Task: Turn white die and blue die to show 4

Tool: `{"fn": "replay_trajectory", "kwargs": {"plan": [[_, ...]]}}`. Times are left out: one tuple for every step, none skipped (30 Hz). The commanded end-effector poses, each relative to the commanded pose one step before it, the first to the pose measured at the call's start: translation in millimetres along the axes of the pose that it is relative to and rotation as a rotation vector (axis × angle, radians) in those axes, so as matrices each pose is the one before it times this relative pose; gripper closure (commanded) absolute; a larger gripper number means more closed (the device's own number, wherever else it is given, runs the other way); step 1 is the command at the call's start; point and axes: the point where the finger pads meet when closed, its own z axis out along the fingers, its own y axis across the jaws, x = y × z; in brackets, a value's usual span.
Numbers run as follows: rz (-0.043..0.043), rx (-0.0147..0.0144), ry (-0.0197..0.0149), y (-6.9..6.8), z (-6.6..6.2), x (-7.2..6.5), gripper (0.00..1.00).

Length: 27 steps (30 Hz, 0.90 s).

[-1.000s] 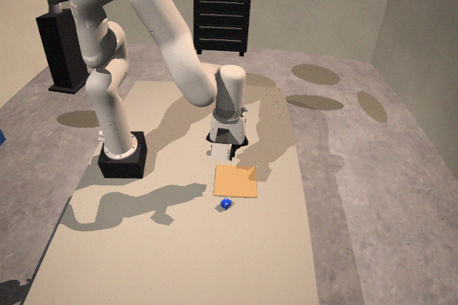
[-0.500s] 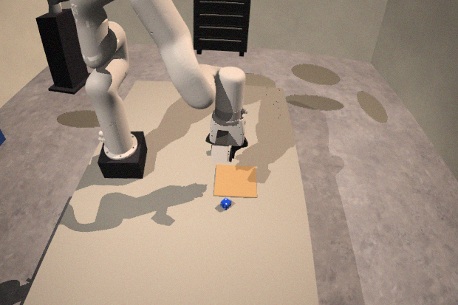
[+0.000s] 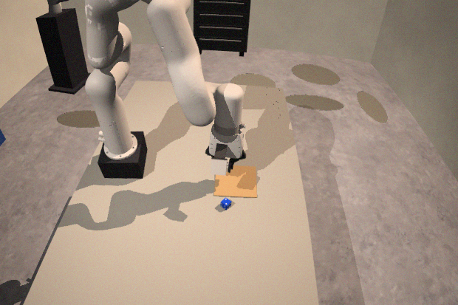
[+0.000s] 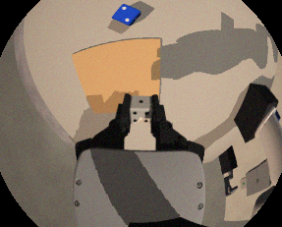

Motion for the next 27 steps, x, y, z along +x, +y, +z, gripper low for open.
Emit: {"fn": "replay_trajectory", "kwargs": {"plan": [[0.00066,0.00619,0.00313,-3.94,13.98,0.69,0.79],[0.0,0.0,0.0,-0.04,4.24,0.08,0.79],[0.0,0.0,-0.00001,-0.03,3.94,0.07,0.79],[0.0,0.0,-0.00003,-0.02,3.61,0.06,0.79],[0.00001,0.00001,0.00005,-0.04,3.24,0.07,0.79],[0.0,0.0,-0.00001,-0.02,2.8,0.05,0.79],[0.0,0.0,0.00001,-0.02,2.33,0.04,0.79],[0.0,0.0,-0.00002,-0.01,1.9,0.03,0.79],[0.0,0.00001,0.00004,-0.02,1.44,0.03,0.79],[0.0,0.0,0.0,-0.01,1.1,0.02,0.79],[0.0,0.0,-0.00002,0.0,0.79,0.01,0.79],[0.0,0.0,-0.00002,0.0,0.51,0.0,0.79],[0.0,0.0,-0.00001,0.0,0.28,0.0,0.79],[0.0,0.0,-0.00001,0.0,0.11,0.0,0.79],[0.0,0.0,0.0,0.0,0.02,0.0,0.79],[0.0,0.0,0.0,0.0,0.0,0.0,0.79],[0.0,0.0,0.0,0.0,0.0,0.0,0.79],[0.0,0.0,0.0,0.0,0.0,0.0,0.79],[0.0,0.0,0.0,0.0,0.0,0.0,0.79],[0.0,0.0,0.0,0.0,0.0,0.0,0.79],[0.0,0.0,0.0,0.0,0.0,0.0,0.79],[0.0,0.0,0.0,0.0,0.0,0.0,0.79],[0.0,0.0,0.0,0.0,0.0,0.0,0.79],[0.0,0.0,0.0,0.0,0.0,0.0,0.79],[0.0,0.0,0.0,0.0,0.0,0.0,0.79],[0.0,0.0,0.0,0.0,0.0,0.0,0.79],[0.0,0.0,0.0,0.0,0.0,0.0,0.79]]}}
